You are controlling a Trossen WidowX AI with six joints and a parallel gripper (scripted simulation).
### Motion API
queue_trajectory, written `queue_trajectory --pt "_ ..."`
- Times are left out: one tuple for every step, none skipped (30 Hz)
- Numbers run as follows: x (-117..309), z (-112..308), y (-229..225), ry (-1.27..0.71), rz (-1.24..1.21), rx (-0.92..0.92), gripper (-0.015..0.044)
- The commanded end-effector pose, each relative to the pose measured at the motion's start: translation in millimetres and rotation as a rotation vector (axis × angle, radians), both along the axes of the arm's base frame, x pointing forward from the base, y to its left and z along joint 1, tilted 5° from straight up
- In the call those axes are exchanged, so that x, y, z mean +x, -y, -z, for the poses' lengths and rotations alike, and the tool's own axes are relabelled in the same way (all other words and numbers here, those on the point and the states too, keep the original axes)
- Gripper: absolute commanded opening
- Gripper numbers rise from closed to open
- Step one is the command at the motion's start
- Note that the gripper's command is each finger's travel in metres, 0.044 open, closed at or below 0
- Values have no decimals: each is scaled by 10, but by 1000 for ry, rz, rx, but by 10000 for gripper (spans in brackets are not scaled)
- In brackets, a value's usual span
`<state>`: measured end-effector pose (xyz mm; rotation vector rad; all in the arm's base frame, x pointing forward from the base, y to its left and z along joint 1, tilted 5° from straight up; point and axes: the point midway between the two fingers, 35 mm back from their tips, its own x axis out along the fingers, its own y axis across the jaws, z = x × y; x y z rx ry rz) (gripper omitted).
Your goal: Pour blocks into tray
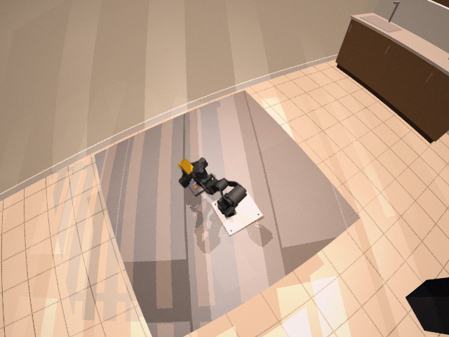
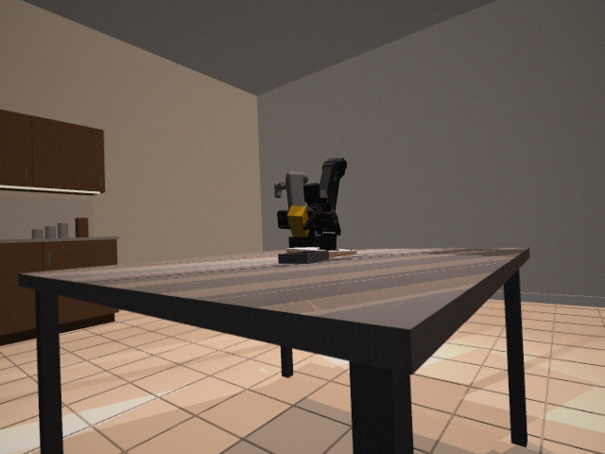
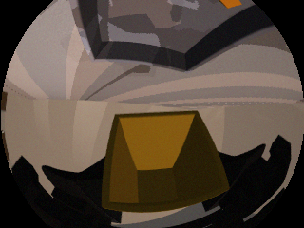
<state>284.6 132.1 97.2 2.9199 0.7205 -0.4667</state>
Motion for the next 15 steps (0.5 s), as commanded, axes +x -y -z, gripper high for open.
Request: queue_trajectory --pt "-9 3 14 21 9 14 0" --pt "-11 1 15 28 10 18 0" --pt "-14 -1 16 34 11 21 0" --pt "-16 -3 18 40 11 24 0" --pt "-19 -5 19 46 12 27 0" --pt "-23 -7 21 52 12 30 0" --pt "-26 -10 22 58 13 33 0" --pt "-30 -13 24 65 13 36 0" --pt "-34 -16 26 71 14 39 0" --pt "-38 -19 28 77 14 42 0" --pt "-42 -22 30 83 15 45 0" --pt "-47 -26 32 89 15 48 0" --pt "-51 -29 34 94 16 51 0" --pt "-53 -31 35 97 16 52 0" --pt "-54 -31 36 98 16 53 0"
